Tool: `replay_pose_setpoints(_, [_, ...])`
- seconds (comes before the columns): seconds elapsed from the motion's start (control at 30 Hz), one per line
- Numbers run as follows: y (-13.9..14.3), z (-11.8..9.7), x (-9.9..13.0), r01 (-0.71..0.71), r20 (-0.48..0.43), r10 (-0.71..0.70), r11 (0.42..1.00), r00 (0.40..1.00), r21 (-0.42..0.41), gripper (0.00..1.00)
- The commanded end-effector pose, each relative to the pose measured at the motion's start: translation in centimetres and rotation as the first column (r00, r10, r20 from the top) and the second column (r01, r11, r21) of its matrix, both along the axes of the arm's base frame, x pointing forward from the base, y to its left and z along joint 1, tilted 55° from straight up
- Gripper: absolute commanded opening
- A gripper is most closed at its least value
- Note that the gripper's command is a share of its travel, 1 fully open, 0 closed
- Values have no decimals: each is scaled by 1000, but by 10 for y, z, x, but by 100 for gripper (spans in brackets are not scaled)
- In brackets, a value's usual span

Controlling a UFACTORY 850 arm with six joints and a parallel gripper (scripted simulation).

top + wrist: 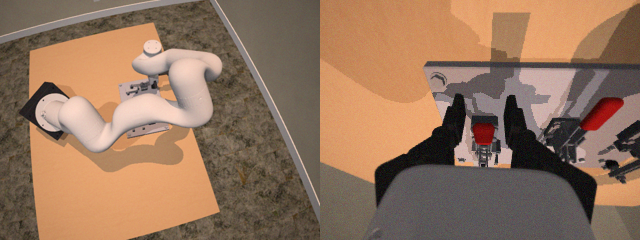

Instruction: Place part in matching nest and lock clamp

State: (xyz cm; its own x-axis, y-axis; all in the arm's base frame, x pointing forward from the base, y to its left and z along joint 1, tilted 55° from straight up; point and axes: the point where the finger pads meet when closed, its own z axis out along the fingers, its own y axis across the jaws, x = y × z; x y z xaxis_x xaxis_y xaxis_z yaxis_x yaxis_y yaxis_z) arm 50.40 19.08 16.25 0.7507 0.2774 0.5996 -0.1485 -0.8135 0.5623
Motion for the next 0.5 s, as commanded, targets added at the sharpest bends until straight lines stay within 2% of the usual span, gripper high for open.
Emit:
replay_pose_setpoints(0.0, [1,0,0,-1,1,1,1000,1000,1,47])
replay_pose_setpoints(0.47, [4,4,-4,-1,1,1,1000,1000,1,47])
